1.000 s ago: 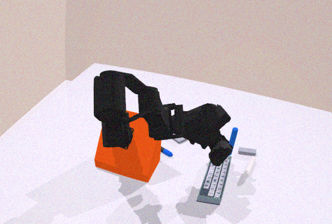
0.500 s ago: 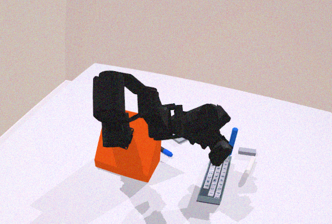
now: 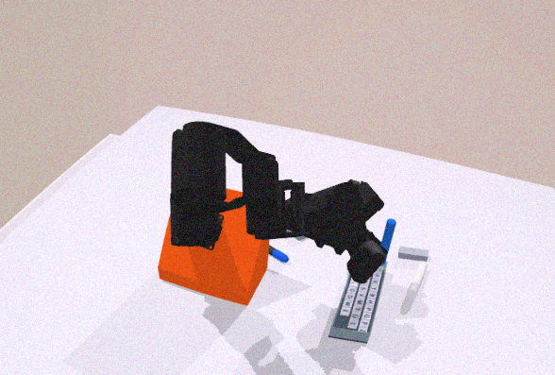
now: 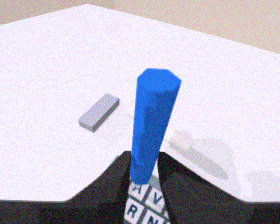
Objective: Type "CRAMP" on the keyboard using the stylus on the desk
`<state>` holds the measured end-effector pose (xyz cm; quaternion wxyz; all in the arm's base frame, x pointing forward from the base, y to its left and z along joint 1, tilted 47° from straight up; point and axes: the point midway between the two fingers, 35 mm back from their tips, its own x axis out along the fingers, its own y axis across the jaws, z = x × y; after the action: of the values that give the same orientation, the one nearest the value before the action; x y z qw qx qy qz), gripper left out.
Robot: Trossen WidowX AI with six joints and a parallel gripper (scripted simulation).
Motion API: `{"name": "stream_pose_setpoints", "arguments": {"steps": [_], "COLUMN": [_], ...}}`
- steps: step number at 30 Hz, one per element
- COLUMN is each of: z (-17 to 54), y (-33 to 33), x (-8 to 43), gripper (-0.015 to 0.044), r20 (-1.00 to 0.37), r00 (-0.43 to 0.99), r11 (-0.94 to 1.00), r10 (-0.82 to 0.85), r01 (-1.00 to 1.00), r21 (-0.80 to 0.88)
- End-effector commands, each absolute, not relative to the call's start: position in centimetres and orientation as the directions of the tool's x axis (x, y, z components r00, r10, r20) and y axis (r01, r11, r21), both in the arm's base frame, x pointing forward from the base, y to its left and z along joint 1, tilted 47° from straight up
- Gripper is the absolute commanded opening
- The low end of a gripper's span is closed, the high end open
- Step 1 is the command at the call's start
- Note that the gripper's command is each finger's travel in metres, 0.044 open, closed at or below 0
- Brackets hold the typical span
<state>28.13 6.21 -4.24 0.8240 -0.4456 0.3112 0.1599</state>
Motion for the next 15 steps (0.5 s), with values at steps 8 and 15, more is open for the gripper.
{"name": "stream_pose_setpoints", "arguments": {"steps": [8,15], "z": [-4.63,-4.78], "y": [5.84,5.68], "x": [28.15,28.16], "gripper": [0.0081,0.0081], "r20": [-0.655,-0.655], "r00": [0.756,0.756], "r11": [0.547,0.547], "r10": [-0.009,-0.01], "r01": [-0.544,-0.544], "r21": [-0.636,-0.636]}}
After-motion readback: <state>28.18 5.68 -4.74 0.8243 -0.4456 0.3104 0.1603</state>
